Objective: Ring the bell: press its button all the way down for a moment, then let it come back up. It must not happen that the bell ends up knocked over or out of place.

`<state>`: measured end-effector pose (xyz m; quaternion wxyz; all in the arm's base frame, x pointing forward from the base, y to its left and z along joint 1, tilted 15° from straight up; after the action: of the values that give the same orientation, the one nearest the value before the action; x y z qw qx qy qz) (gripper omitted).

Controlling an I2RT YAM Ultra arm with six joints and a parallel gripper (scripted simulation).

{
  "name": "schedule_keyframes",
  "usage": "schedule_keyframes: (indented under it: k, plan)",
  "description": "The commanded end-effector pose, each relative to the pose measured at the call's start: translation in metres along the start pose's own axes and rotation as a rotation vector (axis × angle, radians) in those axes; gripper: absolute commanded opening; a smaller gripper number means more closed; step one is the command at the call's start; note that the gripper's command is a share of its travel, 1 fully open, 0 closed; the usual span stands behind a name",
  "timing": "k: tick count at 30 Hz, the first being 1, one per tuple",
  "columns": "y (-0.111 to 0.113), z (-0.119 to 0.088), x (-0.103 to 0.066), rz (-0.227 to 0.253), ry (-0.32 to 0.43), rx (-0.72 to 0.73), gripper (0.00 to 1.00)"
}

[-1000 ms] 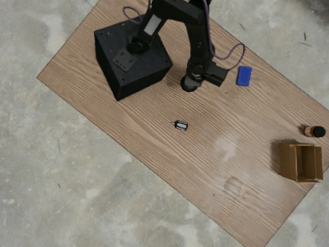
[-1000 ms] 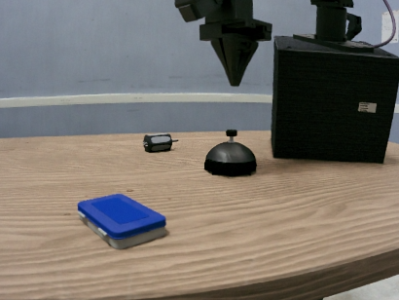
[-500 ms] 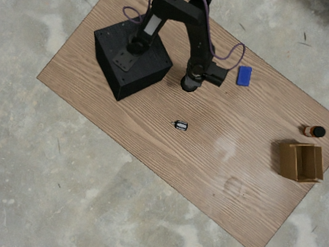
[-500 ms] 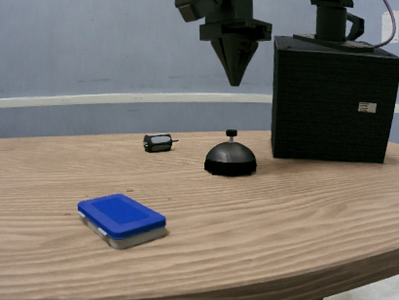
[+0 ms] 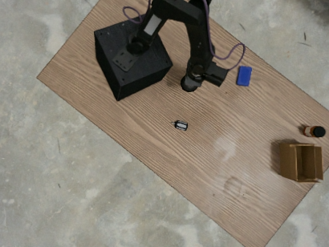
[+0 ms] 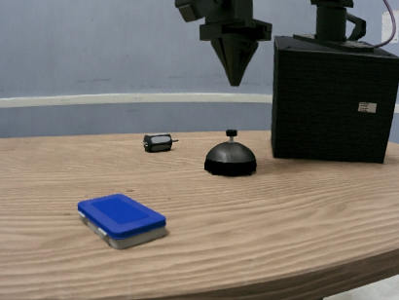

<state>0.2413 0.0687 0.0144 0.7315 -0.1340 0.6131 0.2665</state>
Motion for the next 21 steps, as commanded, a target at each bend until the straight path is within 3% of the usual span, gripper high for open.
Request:
schedule_keyframes:
  k: [1,13,21]
  plan:
    - [-0.005,0.007,-0.005,-0.009,-0.042,0.001,0.0]
    - [0.001,-0.005,0.01,0.011,0.006,0.009,0.0]
    - [0.0,-0.003,0.016,0.005,-0.001,0.008,0.0]
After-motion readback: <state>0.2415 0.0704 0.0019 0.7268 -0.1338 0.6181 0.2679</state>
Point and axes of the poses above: the point where the finger pads meet when closed, its own x axis out along the fingers, its own y axis across the jaws, z = x × y, the point moved 6 cm from there along -x, back along the fingers, and after that the axes turned 5 degrees about -x, right-handed, at the moved point
